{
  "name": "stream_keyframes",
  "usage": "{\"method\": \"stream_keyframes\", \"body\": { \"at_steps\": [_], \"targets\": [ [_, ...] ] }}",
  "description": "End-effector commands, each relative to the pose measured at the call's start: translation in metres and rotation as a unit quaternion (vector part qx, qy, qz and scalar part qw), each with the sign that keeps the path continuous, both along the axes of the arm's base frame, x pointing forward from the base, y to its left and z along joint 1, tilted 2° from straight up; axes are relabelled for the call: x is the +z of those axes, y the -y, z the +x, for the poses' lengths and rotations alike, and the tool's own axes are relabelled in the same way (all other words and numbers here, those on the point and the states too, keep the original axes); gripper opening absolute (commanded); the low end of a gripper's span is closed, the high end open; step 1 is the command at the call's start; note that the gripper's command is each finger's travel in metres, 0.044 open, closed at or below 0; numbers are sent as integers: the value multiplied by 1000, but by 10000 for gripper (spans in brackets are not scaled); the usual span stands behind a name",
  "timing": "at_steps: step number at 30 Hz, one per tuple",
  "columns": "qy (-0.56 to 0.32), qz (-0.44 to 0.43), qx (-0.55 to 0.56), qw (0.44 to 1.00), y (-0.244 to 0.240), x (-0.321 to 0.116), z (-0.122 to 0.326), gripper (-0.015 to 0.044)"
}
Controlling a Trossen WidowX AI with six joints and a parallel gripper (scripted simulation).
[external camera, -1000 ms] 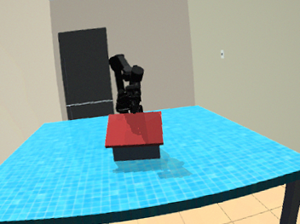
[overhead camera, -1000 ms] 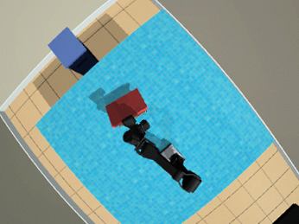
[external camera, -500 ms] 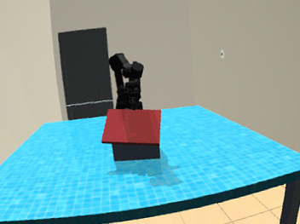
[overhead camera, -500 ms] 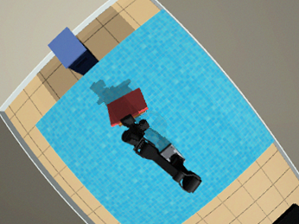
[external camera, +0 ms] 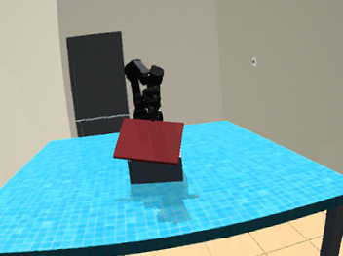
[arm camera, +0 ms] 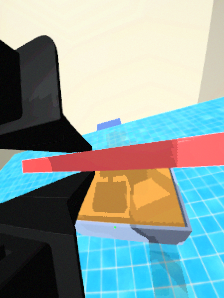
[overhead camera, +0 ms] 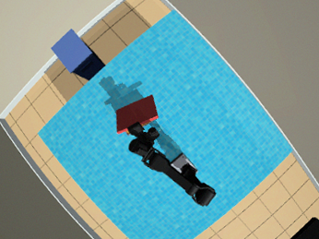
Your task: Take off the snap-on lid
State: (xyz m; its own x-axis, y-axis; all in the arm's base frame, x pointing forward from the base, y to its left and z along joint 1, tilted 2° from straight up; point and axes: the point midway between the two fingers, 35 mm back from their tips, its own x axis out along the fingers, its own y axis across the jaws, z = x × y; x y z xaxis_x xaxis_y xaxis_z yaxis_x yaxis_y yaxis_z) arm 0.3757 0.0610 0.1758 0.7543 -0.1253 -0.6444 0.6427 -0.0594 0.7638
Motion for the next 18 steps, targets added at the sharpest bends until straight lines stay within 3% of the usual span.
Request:
{"method": "stream_keyframes", "body": {
  "at_steps": [1, 18],
  "targets": [
    [10, 1, 0, 1000, 0, 12, 1, 0],
    [10, 1, 0, 1000, -1, 34, 1, 0]
  ]
}}
